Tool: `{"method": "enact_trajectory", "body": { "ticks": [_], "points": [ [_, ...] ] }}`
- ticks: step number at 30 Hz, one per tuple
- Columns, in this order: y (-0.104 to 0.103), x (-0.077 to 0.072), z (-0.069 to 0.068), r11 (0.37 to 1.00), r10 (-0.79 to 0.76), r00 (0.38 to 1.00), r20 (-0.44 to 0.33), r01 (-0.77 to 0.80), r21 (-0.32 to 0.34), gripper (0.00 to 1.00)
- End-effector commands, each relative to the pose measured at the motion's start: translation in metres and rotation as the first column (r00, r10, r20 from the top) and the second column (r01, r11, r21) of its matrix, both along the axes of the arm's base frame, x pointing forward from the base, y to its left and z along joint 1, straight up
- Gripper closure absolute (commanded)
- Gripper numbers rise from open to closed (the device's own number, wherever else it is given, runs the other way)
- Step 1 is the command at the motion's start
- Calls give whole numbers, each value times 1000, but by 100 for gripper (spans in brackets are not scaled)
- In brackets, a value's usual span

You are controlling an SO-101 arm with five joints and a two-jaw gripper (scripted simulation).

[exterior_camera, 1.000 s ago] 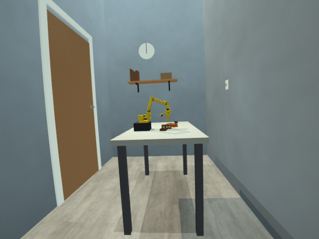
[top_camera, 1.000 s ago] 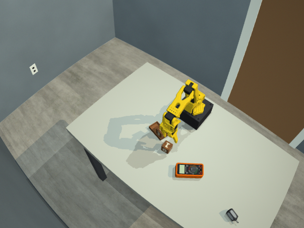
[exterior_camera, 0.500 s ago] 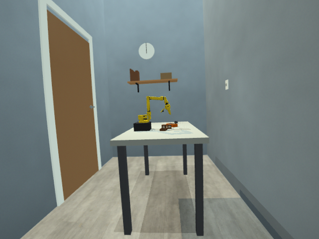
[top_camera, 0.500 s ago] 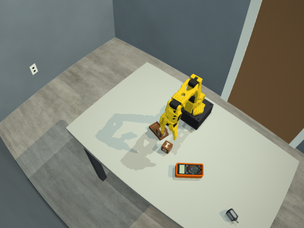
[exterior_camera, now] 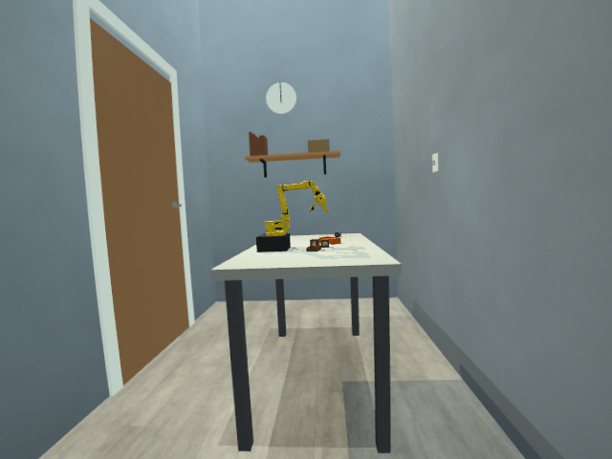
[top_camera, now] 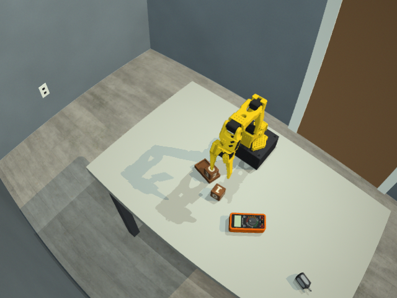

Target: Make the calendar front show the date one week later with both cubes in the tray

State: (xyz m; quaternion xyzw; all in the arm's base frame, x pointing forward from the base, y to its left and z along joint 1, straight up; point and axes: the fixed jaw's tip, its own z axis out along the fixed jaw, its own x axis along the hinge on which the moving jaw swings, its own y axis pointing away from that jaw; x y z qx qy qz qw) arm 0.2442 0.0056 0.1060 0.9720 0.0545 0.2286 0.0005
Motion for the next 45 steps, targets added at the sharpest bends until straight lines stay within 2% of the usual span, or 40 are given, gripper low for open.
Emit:
{"method": "enact_trajectory", "body": {
  "ticks": [1, 15, 31, 38, 45],
  "points": [
    [-2, 1, 7, 1000, -3, 1000, 25, 3, -1, 65],
    [-2, 1, 6, 999, -41, 999, 24, 40, 20, 65],
    [1, 1, 5, 971, -214, 977, 7, 212, 114, 65],
    [3, 1, 3, 915, -356, 934, -22, 354, 192, 65],
    [6, 0, 1, 808, -521, 850, -75, 519, 279, 65]
  ]
}}
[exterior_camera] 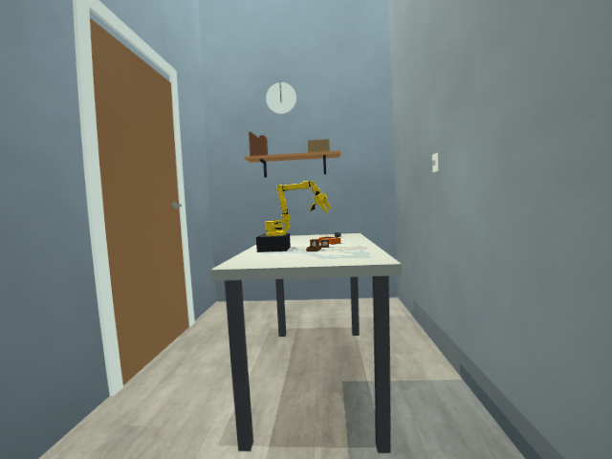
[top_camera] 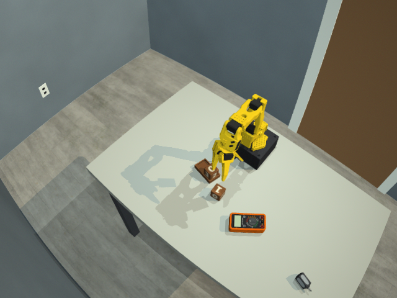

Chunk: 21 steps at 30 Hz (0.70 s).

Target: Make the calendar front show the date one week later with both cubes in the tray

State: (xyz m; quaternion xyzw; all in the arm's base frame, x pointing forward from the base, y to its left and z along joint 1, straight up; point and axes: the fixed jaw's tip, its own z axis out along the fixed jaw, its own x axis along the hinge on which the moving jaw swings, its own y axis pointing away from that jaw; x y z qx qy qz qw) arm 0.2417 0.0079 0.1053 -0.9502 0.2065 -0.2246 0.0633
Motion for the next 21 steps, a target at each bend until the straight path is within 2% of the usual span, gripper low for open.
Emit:
{"method": "enact_trajectory", "body": {
  "ticks": [1, 3, 9, 13, 18, 20, 21],
  "points": [
    [4, 3, 1, 992, -106, 994, 8, 106, 65, 65],
    [4, 3, 1, 992, -106, 994, 8, 106, 65, 65],
    [8, 3, -1, 941, -295, 955, -22, 294, 167, 65],
    [11, 3, -2, 875, -422, 905, -57, 423, 235, 65],
    [15, 3, -3, 755, -571, 813, -116, 576, 313, 65],
    [15, 3, -3, 755, -571, 813, -116, 576, 313, 65],
    [16, 3, -4, 726, -599, 790, -130, 604, 328, 65]
  ]
}}
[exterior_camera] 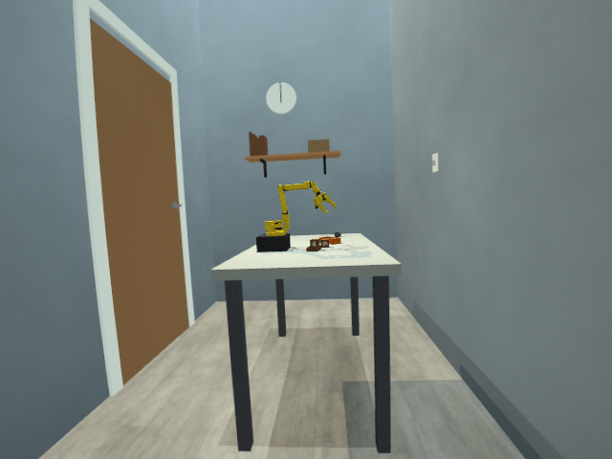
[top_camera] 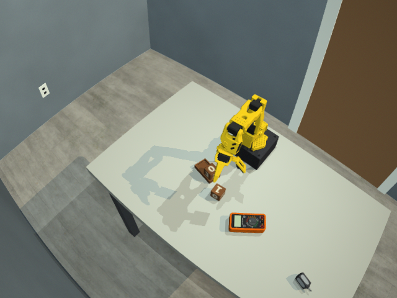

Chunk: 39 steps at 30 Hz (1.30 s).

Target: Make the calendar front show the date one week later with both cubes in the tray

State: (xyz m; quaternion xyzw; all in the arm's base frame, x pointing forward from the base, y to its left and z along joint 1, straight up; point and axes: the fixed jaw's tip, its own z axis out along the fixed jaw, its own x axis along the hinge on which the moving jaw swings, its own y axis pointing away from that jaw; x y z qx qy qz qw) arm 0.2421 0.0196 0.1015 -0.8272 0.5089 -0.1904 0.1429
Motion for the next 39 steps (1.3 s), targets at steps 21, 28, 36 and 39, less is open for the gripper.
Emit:
{"method": "enact_trajectory", "body": {
  "ticks": [21, 28, 36, 39],
  "points": [
    [20, 7, -5, 623, -675, 711, -200, 693, 362, 65],
    [26, 9, -6, 389, -790, 529, -309, 823, 414, 65],
    [29, 11, -6, 191, -837, 375, -398, 883, 429, 65],
    [31, 12, -6, 100, -846, 303, -438, 898, 429, 65]
  ]
}}
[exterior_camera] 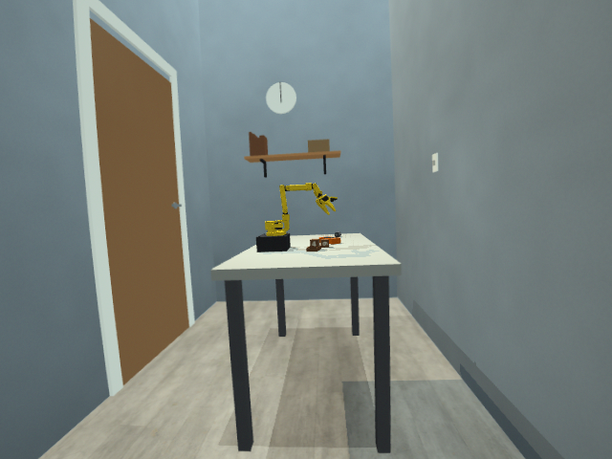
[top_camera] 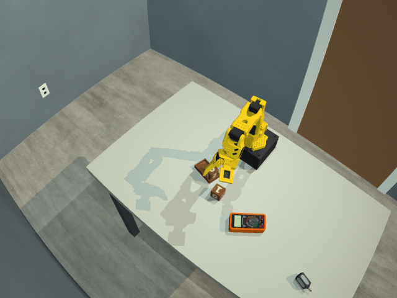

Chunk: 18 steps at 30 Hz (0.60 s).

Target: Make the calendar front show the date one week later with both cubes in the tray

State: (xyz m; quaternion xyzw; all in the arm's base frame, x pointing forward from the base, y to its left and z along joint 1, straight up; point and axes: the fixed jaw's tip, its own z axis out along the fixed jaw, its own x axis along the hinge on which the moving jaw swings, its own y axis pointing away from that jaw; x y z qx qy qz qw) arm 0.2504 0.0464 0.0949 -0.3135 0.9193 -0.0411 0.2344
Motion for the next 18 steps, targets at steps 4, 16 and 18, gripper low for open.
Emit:
{"method": "enact_trajectory", "body": {
  "ticks": [4, 16, 18],
  "points": [
    [6, 4, 0, 981, -168, 986, -19, 169, 98, 65],
    [9, 7, -1, 919, -341, 938, -62, 347, 189, 65],
    [10, 7, -1, 907, -365, 928, -70, 371, 201, 65]
  ]
}}
